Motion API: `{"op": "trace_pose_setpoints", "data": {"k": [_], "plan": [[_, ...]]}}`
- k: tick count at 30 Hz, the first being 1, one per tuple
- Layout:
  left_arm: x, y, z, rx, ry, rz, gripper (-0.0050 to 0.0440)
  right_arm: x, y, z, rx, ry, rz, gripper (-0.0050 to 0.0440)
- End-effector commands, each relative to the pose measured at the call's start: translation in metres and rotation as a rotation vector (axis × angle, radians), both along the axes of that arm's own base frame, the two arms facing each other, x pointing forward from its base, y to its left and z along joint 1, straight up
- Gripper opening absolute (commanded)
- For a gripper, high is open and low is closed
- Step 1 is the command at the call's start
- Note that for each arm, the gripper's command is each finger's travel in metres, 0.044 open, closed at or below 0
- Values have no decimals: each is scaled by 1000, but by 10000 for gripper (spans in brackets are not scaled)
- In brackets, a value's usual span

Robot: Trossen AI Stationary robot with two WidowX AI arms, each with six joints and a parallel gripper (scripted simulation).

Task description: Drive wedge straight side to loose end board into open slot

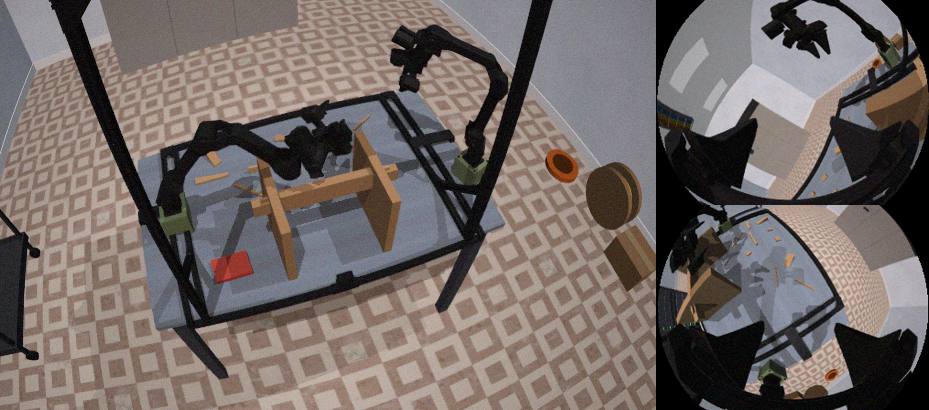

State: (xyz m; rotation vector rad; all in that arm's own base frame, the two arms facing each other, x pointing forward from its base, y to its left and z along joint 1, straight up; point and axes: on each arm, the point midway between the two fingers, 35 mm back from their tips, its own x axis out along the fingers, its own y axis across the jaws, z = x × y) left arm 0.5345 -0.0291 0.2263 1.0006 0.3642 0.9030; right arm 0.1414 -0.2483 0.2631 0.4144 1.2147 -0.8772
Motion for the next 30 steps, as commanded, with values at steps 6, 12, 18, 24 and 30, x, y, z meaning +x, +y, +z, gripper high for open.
{"op": "trace_pose_setpoints", "data": {"k": [6, 12, 18, 24, 30], "plan": [[0, 0, 0, 0, 0, 0, 400, 0, 0, 0, 0, 0, 0, 400], [0, 0, 0, 0, 0, 0, 400, 0, 0, 0, 0, 0, 0, 400], [1, 4, -1, 2, 5, -1, 424, 2, 0, 0, -7, -6, 7, 424], [-2, 105, -33, -47, 145, -33, 440, 69, 17, 1, -180, -194, 188, 440], [-42, 187, -82, -237, 276, -29, 440, 119, 48, 9, -297, -382, 345, 440]]}}
